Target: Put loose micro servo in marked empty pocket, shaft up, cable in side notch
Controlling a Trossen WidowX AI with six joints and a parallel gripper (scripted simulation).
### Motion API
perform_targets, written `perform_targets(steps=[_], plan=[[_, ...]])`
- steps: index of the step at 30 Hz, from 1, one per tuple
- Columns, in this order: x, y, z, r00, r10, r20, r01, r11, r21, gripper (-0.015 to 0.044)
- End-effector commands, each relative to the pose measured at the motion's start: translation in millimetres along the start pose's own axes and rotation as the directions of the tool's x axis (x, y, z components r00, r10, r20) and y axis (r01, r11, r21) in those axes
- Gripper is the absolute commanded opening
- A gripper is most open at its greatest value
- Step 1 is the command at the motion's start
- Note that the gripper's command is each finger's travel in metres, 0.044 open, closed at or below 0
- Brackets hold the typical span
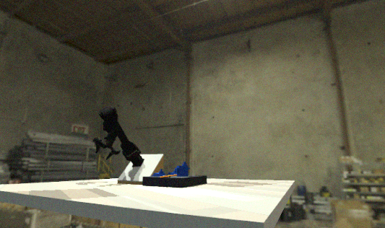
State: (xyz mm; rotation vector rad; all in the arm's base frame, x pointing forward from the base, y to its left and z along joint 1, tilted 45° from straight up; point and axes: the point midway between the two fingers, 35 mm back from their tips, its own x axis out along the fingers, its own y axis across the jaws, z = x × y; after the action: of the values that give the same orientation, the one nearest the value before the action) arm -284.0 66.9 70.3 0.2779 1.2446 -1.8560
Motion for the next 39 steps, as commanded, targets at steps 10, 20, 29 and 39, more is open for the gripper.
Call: perform_targets(steps=[10,20,29,39], plan=[[-21,8,-30,0.994,-0.002,-0.107,0.017,0.99,0.143,0.044],[-57,28,-72,0.963,0.027,-0.268,0.078,0.925,0.373,0.044],[-95,52,-104,0.916,0.073,-0.394,0.175,0.81,0.559,0.044],[-135,85,-127,0.861,0.145,-0.488,0.292,0.644,0.707,0.044]])
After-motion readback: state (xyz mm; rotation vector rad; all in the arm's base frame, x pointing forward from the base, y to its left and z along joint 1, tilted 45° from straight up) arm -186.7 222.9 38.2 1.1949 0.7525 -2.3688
